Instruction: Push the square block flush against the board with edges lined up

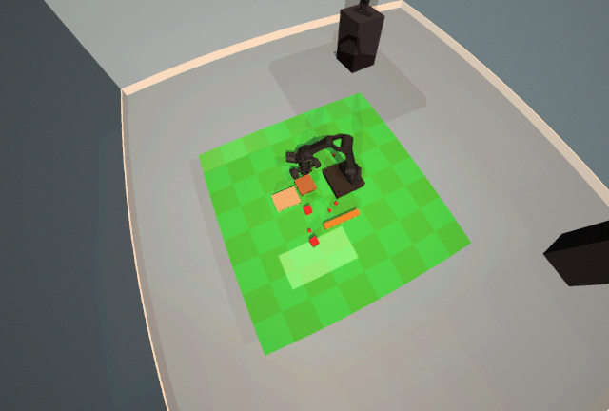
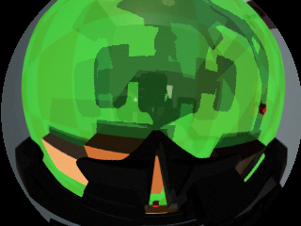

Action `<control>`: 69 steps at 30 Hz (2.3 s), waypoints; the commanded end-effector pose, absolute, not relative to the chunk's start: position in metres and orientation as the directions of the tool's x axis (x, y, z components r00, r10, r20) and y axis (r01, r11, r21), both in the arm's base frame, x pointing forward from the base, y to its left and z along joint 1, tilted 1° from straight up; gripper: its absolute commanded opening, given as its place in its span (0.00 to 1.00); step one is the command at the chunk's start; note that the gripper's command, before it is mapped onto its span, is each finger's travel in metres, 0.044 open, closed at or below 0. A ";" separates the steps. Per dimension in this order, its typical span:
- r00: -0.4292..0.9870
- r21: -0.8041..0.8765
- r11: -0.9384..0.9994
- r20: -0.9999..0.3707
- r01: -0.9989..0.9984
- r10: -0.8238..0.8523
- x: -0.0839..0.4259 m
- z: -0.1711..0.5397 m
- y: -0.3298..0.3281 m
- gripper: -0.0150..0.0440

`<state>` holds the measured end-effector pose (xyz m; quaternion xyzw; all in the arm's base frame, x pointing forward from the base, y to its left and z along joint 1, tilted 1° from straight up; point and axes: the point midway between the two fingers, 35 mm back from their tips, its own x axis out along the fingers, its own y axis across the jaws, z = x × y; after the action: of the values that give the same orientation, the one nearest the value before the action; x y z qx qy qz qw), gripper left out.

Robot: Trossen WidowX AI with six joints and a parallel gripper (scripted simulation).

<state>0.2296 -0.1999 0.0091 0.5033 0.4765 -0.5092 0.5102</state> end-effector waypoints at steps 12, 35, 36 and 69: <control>0.021 0.022 -0.023 -0.999 0.999 -0.032 0.229 0.007 -0.223 0.25; 0.021 0.022 -0.023 -0.999 0.999 -0.034 0.229 0.063 -0.242 0.25; 0.021 0.022 -0.023 -0.999 0.999 -0.034 0.229 0.063 -0.242 0.25; 0.021 0.023 -0.077 -0.999 0.997 -0.030 0.227 0.006 -0.200 0.25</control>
<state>0.2265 -0.2059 0.0061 0.5155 0.4678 -0.5210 0.4940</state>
